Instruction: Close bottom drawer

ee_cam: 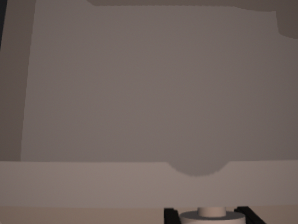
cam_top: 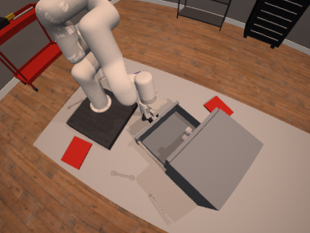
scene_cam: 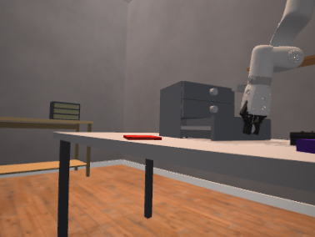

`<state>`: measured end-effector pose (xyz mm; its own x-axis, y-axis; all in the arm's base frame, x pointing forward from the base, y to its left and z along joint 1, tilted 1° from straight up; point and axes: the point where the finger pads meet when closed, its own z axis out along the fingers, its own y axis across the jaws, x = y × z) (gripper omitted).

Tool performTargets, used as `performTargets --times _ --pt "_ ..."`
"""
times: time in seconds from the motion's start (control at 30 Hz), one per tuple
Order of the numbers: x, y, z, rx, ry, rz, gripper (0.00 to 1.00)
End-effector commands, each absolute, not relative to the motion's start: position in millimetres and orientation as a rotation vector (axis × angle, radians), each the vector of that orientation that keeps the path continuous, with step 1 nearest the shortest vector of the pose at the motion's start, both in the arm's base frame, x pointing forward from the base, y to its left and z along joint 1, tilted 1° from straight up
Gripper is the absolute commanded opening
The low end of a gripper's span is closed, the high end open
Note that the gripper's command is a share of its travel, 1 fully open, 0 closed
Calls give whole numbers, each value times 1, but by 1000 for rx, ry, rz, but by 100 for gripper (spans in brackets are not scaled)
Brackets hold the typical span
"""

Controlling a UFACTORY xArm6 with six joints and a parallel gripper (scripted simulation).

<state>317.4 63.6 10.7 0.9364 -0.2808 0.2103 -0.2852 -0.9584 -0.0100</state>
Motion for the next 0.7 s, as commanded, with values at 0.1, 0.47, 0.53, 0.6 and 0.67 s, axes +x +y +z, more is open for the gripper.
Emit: performTargets --times 0.1,0.47,0.53,0.6,0.67 --pt "323 62 11 3071 -450 333 0" --pt "358 52 12 3071 -450 333 0" --pt "365 50 12 3071 -450 333 0" --pt "369 49 12 3071 -450 333 0" --pt "372 48 12 3071 -450 333 0"
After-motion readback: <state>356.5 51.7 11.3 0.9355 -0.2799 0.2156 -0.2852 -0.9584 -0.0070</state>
